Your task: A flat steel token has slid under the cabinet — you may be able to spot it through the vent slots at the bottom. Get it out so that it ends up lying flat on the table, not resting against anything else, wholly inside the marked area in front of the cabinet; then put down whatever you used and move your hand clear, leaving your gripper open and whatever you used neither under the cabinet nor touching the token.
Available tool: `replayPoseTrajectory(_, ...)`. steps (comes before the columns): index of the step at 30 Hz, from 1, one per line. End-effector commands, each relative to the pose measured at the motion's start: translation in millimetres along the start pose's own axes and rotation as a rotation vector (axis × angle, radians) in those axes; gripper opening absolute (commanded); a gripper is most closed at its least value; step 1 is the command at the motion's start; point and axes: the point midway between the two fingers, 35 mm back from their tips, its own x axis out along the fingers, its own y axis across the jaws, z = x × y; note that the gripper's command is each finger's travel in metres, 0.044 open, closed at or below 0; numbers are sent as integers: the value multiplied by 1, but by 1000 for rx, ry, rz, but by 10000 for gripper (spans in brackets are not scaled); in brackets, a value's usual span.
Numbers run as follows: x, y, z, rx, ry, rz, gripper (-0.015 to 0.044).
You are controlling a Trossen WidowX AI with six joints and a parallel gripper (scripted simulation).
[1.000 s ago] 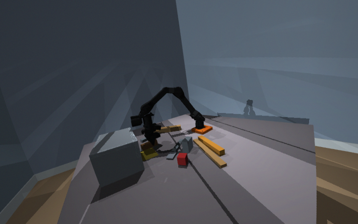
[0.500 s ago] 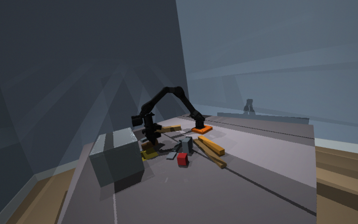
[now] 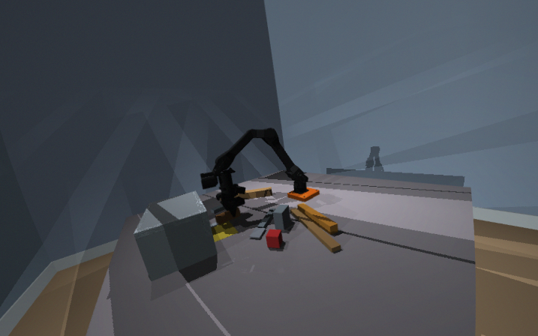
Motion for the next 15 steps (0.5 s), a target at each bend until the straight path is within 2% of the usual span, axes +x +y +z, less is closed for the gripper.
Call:
replayPoseTrajectory(1,1,0,5,-4,-1,-3,0)
replayPoseTrajectory(15,1,0,18,-4,-2,-3,0)
